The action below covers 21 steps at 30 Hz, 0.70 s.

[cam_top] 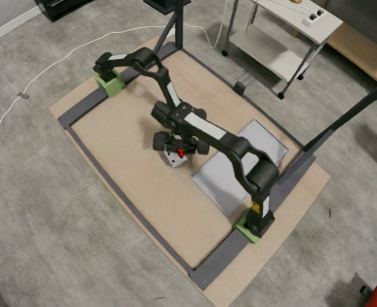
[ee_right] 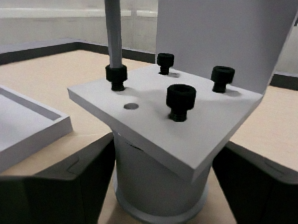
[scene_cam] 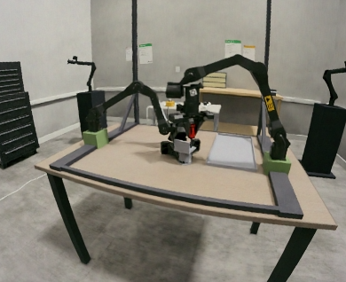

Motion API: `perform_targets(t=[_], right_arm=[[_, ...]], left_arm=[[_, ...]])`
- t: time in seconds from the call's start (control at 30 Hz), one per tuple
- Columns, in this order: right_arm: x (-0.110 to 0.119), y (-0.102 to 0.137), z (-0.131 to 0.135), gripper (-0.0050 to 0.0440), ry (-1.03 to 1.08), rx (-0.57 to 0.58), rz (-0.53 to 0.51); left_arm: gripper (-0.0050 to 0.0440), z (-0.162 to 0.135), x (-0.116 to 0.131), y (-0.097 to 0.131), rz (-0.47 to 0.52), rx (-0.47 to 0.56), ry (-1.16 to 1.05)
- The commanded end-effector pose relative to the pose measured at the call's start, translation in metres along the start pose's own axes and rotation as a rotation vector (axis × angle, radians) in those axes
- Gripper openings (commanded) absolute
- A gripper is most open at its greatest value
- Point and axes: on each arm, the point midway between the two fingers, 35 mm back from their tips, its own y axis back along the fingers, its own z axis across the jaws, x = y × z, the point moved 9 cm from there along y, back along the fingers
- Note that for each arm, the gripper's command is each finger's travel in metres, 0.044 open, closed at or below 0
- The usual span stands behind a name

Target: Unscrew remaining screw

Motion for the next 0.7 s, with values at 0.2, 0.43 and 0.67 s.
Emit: perform_targets(t=[0.2,0.43,0.67], right_arm=[[-0.0141,-0.0009,0.0056,0.0245,-0.036,-0.003,-0.011],[-0.0141,-0.0009,0.0056,0.0245,-0.036,-0.003,-0.011],[-0.0141,-0.0009,0.0056,0.0245,-0.036,-0.003,-0.011]], left_arm=[[0.0130,0.0011,0.0005,0.0128,-0.018,-0.036,0.003],[0.0130,0.0016,0.0000,0.0190,-0.027,-0.054,0.005],[0.0130,0.0010,0.0005,0.0131,-0.019,-0.037,0.003]])
